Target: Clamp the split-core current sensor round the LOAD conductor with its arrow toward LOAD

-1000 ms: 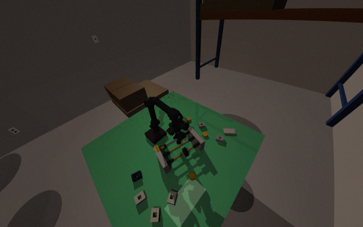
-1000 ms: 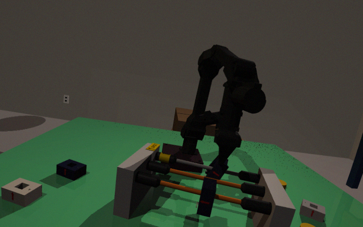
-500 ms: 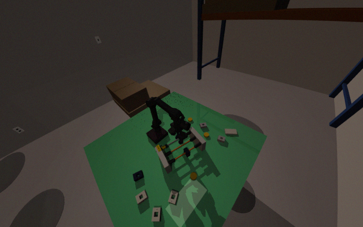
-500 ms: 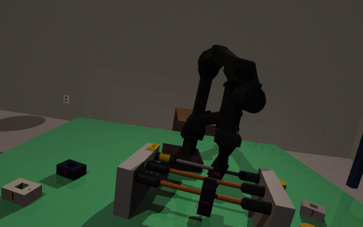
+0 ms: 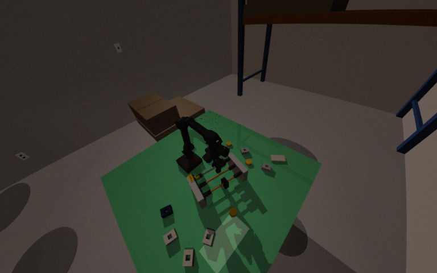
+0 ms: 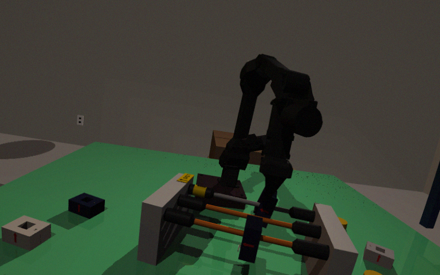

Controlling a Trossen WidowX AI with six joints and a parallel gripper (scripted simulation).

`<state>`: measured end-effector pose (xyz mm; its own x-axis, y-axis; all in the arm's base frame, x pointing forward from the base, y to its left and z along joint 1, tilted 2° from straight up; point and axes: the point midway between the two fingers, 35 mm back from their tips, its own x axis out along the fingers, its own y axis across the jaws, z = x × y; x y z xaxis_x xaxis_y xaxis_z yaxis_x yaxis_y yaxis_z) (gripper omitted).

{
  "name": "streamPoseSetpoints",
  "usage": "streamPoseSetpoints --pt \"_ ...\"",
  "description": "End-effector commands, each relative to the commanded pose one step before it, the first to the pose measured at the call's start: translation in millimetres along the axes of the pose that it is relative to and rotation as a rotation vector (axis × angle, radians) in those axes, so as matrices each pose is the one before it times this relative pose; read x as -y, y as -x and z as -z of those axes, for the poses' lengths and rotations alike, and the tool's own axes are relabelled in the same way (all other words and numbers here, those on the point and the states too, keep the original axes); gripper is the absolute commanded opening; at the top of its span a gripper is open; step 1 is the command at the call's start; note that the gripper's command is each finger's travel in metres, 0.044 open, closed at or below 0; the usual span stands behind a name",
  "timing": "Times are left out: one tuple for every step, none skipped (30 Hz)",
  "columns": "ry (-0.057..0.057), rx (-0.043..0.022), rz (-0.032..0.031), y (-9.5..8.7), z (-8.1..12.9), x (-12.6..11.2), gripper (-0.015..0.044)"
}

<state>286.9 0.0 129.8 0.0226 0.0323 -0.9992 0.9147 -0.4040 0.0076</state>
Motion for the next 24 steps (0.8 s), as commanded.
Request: streamPoseSetpoints --pt "0.0002 -0.00121 0.00051 0.40 0.14 0.21 0.0000" --pt "0.0000 0.00000 0.00000 0.00 0.00 0.00 0.0000" --pt "0.0000 0.00000 0.00000 0.00 0.00 0.00 0.0000" --pt "0.0000 0.00000 0.00000 0.00 0.00 0.00 0.0000" --pt "0.0000 0.00000 0.00000 0.00 0.00 0.00 0.0000" --pt "0.0000 0.00000 0.00000 0.00 0.00 0.00 0.0000" --pt "0.0000 0.00000 0.00000 0.00 0.00 0.00 0.0000" --pt "0.0000 0.00000 0.00000 0.00 0.00 0.00 0.0000" --pt "0.0000 0.00000 0.00000 0.00 0.00 0.00 0.0000" --pt "0.0000 0.00000 0.00000 0.00 0.00 0.00 0.0000" --pt "0.0000 0.00000 0.00000 0.00 0.00 0.00 0.0000" --pt "0.0000 0.00000 0.00000 0.00 0.00 0.00 0.0000" --pt "0.0000 0.00000 0.00000 0.00 0.00 0.00 0.0000" --pt "0.0000 0.00000 0.00000 0.00 0.00 0.00 0.0000" --pt "0.0000 0.00000 0.00000 0.00 0.00 0.00 0.0026" --pt "0.0000 0.00000 0.00000 0.00 0.00 0.00 0.0053" --pt "0.0000 0.00000 0.00000 0.00 0.00 0.00 0.0079" --pt "0.0000 0.00000 0.00000 0.00 0.00 0.00 0.0105" --pt "0.0000 0.00000 0.00000 0.00 0.00 0.00 0.0131" --pt "0.0000 0.00000 0.00000 0.00 0.00 0.00 0.0157" --pt "0.0000 0.00000 0.00000 0.00 0.00 0.00 0.0184" --pt "0.0000 0.00000 0.00000 0.00 0.00 0.00 0.0210" --pt "0.0000 0.00000 0.00000 0.00 0.00 0.00 0.0236" --pt "0.0000 0.00000 0.00000 0.00 0.00 0.00 0.0262"
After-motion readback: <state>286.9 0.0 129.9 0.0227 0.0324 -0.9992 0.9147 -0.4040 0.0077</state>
